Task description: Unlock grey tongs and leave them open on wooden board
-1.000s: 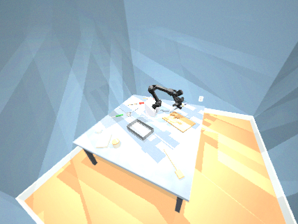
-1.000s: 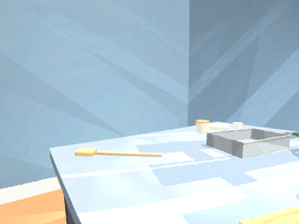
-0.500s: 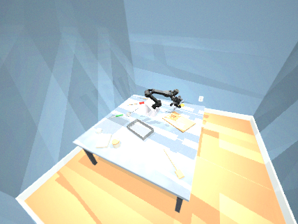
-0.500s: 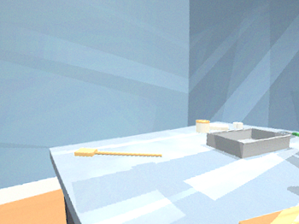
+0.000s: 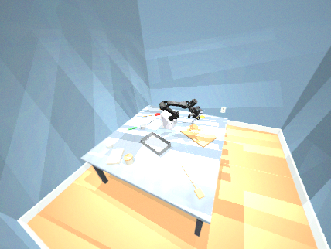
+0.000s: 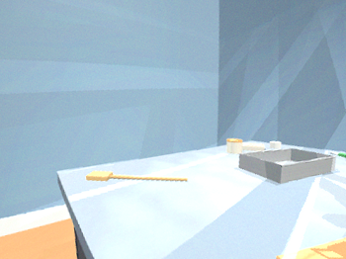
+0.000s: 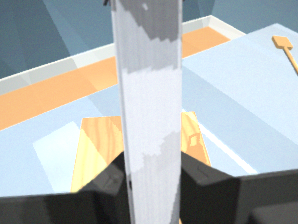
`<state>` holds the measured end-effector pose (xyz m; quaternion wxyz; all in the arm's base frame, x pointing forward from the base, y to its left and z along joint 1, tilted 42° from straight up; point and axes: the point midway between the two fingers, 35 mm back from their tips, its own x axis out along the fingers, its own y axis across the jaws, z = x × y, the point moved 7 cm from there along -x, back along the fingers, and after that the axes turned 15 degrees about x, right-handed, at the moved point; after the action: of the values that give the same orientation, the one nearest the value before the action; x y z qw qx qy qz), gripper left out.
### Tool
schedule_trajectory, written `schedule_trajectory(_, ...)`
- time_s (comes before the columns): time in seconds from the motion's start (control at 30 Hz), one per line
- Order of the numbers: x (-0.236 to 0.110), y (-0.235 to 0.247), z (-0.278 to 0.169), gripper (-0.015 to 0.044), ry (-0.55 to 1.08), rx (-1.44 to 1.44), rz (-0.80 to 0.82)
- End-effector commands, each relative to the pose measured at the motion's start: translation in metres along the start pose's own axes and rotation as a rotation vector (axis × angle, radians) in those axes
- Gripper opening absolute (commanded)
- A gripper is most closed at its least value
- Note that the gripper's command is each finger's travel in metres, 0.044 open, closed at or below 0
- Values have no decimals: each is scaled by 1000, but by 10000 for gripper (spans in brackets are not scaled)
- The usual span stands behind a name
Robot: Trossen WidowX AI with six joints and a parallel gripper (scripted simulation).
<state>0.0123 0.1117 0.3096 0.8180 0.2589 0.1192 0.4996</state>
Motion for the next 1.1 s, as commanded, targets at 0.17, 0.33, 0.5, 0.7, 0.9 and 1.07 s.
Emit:
schedule_trajectory(0.17, 0, 0, 1, -150, -6, 4, -4)
schedule_trajectory(0.33, 0, 0, 1, -150, -6, 4, -4)
schedule_trajectory(0.5, 0, 0, 1, -150, -6, 4, -4)
schedule_trajectory(0.7, 0, 0, 1, -150, -6, 4, -4)
schedule_trajectory(0.9, 1, 2, 3, -150, 5, -17, -2)
schedule_trajectory(1.07, 7, 8, 7, -150, 43, -71, 1)
